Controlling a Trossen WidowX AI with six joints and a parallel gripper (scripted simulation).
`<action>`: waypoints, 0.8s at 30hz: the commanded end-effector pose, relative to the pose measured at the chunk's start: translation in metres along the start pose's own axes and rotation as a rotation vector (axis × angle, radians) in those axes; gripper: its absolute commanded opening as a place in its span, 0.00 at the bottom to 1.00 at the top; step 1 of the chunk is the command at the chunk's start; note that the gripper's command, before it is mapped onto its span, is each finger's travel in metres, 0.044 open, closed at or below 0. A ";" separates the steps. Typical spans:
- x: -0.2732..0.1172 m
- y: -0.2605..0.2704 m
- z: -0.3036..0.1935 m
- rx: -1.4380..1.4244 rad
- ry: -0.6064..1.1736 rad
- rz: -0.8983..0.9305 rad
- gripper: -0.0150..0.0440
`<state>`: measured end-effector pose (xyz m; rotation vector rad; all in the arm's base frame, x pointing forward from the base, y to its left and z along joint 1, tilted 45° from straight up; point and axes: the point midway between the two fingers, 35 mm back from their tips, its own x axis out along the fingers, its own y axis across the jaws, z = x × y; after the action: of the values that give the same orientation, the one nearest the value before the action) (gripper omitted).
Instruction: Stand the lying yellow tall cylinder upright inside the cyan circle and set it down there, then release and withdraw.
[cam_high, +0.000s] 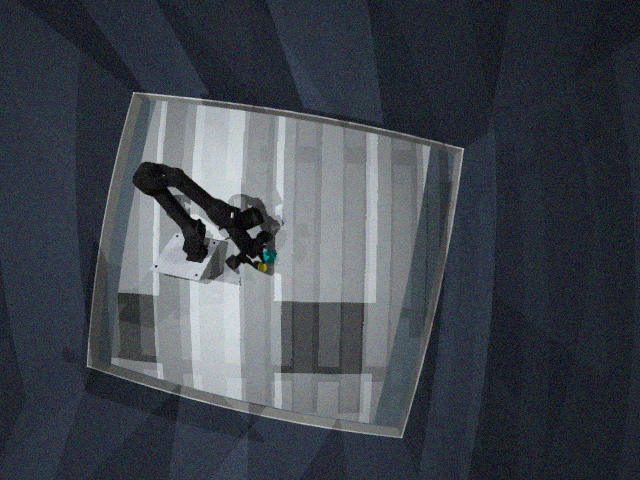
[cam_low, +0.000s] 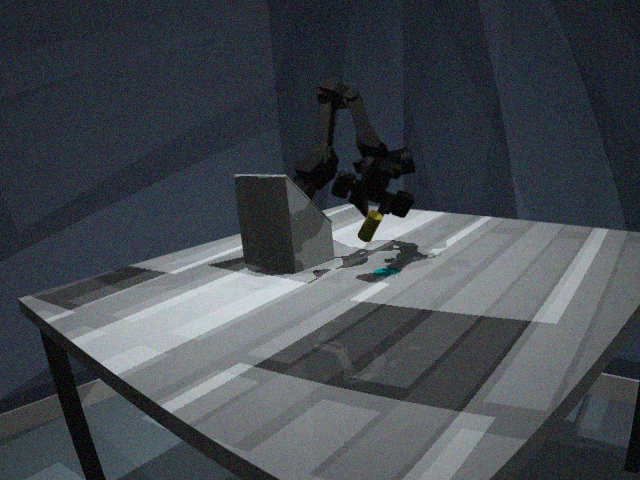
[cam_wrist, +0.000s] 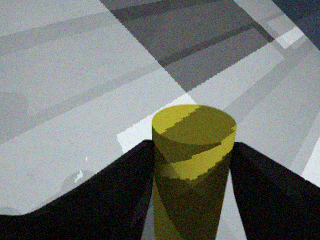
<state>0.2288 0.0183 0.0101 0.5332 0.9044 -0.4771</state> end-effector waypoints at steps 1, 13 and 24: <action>-0.002 -0.001 0.000 0.018 -0.030 0.009 0.43; -0.005 0.001 0.002 0.066 -0.097 0.038 0.43; -0.009 0.002 0.003 0.113 -0.156 0.069 0.43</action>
<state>0.2285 0.0197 0.0185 0.6054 0.7396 -0.4990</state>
